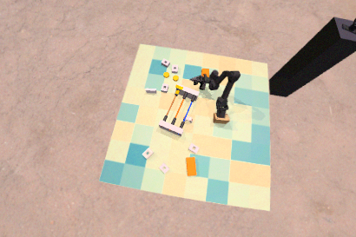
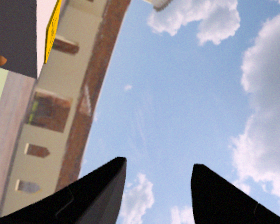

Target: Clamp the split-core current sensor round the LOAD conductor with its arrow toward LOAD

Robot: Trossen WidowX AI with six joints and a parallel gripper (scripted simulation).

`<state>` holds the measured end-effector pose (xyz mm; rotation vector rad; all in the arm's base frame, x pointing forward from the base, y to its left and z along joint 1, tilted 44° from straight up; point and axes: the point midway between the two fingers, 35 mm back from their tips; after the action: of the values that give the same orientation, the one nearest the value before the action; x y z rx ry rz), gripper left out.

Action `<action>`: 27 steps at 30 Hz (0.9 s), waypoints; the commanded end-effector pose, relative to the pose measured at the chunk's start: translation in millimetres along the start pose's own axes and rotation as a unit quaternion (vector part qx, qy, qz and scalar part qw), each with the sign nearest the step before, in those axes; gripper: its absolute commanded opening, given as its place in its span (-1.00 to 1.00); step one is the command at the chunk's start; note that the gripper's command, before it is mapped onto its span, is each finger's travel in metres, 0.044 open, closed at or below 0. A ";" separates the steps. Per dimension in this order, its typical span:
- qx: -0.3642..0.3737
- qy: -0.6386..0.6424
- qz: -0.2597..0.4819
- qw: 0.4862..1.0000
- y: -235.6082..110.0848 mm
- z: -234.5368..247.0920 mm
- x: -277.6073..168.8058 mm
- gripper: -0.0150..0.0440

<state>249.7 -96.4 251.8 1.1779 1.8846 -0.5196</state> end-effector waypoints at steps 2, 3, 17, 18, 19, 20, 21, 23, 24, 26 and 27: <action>-0.001 0.021 0.006 1.000 2.6 -1.0 -3.0 0.16; -0.002 0.048 0.014 0.999 5.7 -2.2 -6.7 0.25; -0.060 0.726 0.157 0.667 92.1 -44.9 -51.6 1.00; -0.063 0.765 0.165 0.620 97.0 -48.8 -49.8 1.00; -0.064 0.800 0.173 0.571 101.2 -52.8 -47.4 1.00; -0.066 0.831 0.181 0.522 104.6 -56.9 -44.4 1.00; -0.067 0.859 0.190 0.471 107.3 -60.9 -40.9 1.00; -0.065 0.896 0.210 0.386 110.3 -69.3 -32.6 1.00; -0.065 0.906 0.216 0.358 110.5 -71.8 -29.8 1.00; -0.068 0.923 0.226 0.305 110.3 -75.8 -25.3 1.00; -0.070 0.930 0.229 0.279 109.9 -77.5 -23.4 1.00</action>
<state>322.2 -51.5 311.3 2.0356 2.6978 1.0389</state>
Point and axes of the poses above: the point midway between the two fingers, 35 mm back from their tips, its own y axis out along the fingers, its own z axis across the jaws, x = y × z, and after that the axes turned 7 degrees about y, right-handed
